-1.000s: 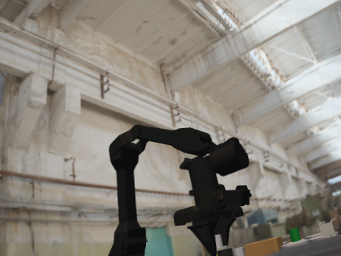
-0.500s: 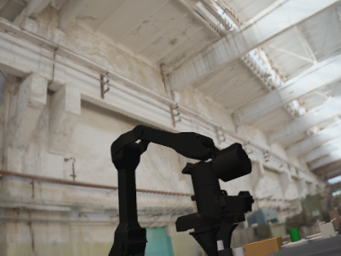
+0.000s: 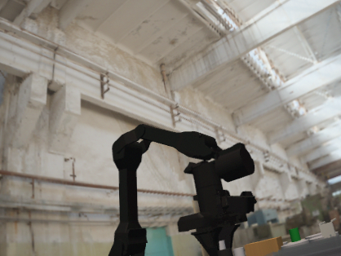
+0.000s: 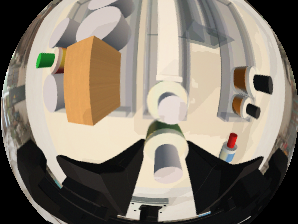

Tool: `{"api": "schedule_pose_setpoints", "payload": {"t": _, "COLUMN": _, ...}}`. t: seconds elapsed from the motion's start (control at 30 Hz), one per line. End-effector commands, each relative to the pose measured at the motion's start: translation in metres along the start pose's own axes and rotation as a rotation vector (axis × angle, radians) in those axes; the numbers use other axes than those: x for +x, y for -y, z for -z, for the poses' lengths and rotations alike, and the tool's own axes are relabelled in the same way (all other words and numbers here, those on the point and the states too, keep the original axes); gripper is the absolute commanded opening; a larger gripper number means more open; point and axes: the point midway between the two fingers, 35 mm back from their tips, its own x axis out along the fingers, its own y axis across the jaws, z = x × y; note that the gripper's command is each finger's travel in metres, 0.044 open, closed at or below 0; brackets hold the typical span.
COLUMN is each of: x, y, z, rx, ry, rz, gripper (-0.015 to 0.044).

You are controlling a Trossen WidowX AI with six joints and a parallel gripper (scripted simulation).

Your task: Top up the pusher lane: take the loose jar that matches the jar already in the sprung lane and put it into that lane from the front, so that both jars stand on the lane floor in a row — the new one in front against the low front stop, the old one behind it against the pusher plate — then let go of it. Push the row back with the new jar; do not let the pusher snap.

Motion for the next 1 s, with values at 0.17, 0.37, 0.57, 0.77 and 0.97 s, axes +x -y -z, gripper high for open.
{"api": "schedule_pose_setpoints", "payload": {"t": 0.17, "x": -0.002, "y": 0.0, "z": -0.009, "rx": -0.005, "ry": 0.017, "rz": 0.001, "gripper": 0.0}}
{"api": "schedule_pose_setpoints", "payload": {"t": 0.37, "x": -0.002, "y": 0.0, "z": -0.012, "rx": -0.005, "ry": 0.017, "rz": 0.001, "gripper": 0.0}}
{"api": "schedule_pose_setpoints", "payload": {"t": 0.57, "x": -0.002, "y": 0.0, "z": -0.015, "rx": -0.005, "ry": 0.018, "rz": 0.001, "gripper": 0.0}}
{"api": "schedule_pose_setpoints", "payload": {"t": 0.77, "x": -0.003, "y": 0.0, "z": -0.018, "rx": -0.005, "ry": 0.018, "rz": 0.001, "gripper": 0.0}}
{"api": "schedule_pose_setpoints", "payload": {"t": 0.97, "x": -0.003, "y": 0.0, "z": -0.021, "rx": -0.005, "ry": 0.018, "rz": 0.001, "gripper": 0.0}}
